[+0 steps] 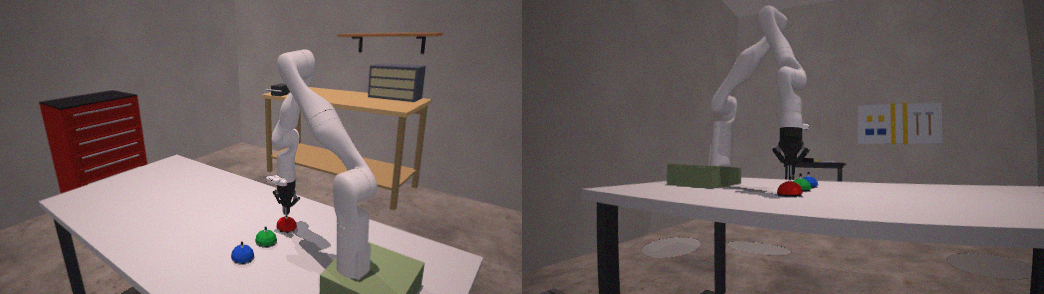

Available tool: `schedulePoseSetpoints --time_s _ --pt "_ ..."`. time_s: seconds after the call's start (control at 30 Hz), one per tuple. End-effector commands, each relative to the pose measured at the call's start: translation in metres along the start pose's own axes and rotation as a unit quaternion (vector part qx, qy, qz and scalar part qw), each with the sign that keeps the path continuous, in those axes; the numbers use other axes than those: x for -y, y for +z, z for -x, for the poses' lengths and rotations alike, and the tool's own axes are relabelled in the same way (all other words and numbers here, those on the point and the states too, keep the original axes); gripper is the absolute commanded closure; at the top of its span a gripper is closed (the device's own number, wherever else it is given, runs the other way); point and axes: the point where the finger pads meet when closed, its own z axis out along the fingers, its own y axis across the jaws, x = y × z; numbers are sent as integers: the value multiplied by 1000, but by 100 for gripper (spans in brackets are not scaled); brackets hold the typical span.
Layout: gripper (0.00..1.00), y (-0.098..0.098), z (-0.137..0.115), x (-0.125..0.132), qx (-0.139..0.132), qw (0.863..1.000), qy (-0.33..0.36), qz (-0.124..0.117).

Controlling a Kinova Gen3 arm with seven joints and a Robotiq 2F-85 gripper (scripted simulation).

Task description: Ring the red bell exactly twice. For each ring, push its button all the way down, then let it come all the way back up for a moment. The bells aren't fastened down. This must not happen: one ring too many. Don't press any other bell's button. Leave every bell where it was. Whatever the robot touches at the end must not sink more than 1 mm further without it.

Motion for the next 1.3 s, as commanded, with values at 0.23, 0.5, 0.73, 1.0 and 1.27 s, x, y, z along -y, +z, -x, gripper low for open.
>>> schedulePoseSetpoints --time_s 0.23,0.5,0.73,1.0,1.27 --pt "100 -2 0 1 0 1000 0 -1" --pt "100 -4 0 1 0 1000 0 -1" --pt "100 -5 0 2 0 1000 0 -1" --pt "100 -6 0 2 0 1000 0 -1" --pt "100 -6 0 2 0 1000 0 -1"
